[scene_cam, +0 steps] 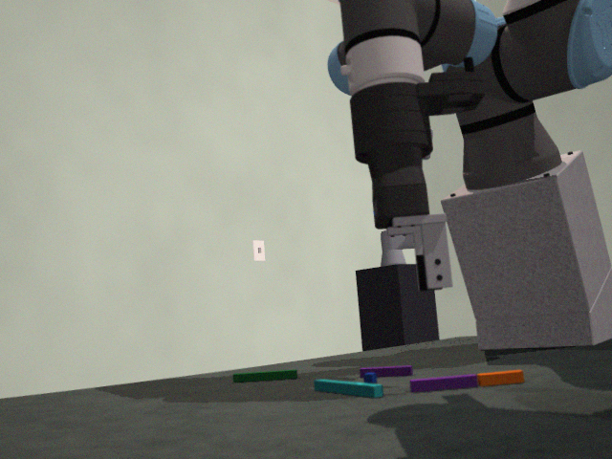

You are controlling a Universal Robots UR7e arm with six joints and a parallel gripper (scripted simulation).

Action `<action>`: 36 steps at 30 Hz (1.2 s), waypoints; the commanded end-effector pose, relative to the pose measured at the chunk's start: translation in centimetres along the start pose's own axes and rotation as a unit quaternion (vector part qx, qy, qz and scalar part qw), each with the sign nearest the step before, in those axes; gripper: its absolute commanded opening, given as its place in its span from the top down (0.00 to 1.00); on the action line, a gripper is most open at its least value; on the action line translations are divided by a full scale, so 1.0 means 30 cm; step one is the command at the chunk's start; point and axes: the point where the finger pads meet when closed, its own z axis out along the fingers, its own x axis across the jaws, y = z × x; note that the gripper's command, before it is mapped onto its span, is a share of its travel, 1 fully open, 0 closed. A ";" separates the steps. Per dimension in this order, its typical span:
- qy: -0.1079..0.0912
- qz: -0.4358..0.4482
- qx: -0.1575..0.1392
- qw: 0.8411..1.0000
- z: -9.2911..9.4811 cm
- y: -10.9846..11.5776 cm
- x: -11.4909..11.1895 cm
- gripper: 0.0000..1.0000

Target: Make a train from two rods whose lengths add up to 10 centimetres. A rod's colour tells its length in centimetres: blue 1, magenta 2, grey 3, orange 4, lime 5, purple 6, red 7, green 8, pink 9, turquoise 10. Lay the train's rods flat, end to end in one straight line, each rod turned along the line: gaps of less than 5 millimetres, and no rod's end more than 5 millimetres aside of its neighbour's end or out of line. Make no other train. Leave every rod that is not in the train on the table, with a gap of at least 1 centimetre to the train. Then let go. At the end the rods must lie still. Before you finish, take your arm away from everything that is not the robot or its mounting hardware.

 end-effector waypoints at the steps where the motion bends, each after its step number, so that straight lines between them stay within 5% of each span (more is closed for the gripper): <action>1: 0.000 0.000 0.000 1.000 -0.001 0.001 0.001 0.00; 19: 0.000 0.000 0.000 1.000 -0.018 0.001 0.001 0.00; 36: 0.000 0.000 0.000 1.000 -0.149 0.001 0.001 0.00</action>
